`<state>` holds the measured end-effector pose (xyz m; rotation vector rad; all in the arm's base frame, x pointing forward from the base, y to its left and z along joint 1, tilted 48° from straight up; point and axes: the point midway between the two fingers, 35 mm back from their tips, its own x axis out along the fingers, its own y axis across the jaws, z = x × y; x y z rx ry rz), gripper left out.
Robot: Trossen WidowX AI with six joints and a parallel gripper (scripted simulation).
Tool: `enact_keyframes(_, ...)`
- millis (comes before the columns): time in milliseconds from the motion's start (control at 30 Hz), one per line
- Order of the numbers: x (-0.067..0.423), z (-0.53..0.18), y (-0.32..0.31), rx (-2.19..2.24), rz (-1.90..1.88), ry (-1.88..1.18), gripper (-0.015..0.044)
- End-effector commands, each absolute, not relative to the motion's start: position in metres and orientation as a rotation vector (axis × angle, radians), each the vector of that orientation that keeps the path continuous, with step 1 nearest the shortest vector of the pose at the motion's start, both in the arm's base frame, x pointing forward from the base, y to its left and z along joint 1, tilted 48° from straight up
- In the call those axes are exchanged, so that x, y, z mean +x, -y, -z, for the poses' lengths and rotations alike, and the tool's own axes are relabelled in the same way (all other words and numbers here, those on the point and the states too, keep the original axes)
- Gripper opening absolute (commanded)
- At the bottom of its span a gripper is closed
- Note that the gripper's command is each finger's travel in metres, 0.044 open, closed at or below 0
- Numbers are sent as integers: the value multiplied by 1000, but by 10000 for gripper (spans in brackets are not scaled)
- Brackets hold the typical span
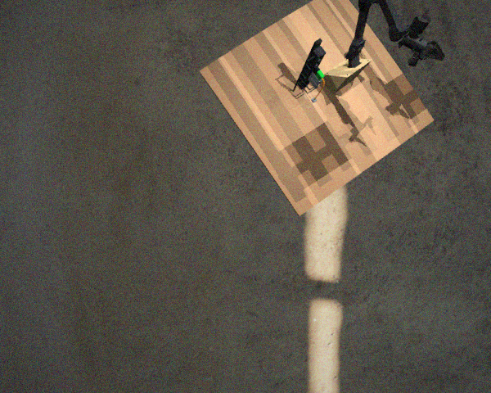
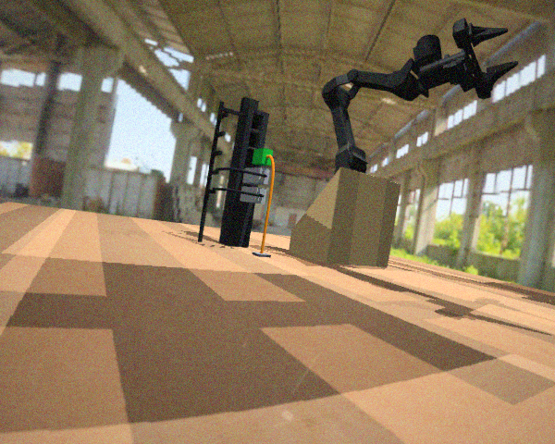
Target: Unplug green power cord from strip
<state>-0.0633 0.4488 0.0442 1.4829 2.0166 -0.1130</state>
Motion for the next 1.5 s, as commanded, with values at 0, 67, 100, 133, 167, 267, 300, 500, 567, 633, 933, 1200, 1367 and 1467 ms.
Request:
enact_keyframes(0, -61, -43, -449, 1478, 107, -2008, 374)
enact_keyframes(67, -45, -38, -448, 1436, 63, -1938, 321)
enact_keyframes(100, -31, -33, -447, 1395, 29, -1878, 295)
enact_keyframes(133, -18, -28, -445, 1352, -1, -1823, 269)
enact_keyframes(167, -4, -24, -443, 1305, -27, -1763, 243)
enact_keyframes(267, 43, -11, -432, 1109, -93, -1575, 164)
enact_keyframes(300, 58, -7, -427, 1035, -108, -1520, 160)
enact_keyframes(500, 138, 8, -381, 592, -125, -1293, 160)
enact_keyframes(567, 156, 10, -366, 461, -121, -1255, 160)
enact_keyframes(633, 174, 11, -349, 326, -114, -1226, 160)
enact_keyframes(933, 233, 4, -264, -352, -113, -1214, 160)
enact_keyframes(1200, 260, -14, -186, -933, -198, -1364, 160)
enact_keyframes(1367, 269, -33, -140, -1254, -304, -1498, 160)
enact_keyframes(1467, 273, -47, -113, -1430, -392, -1589, 160)
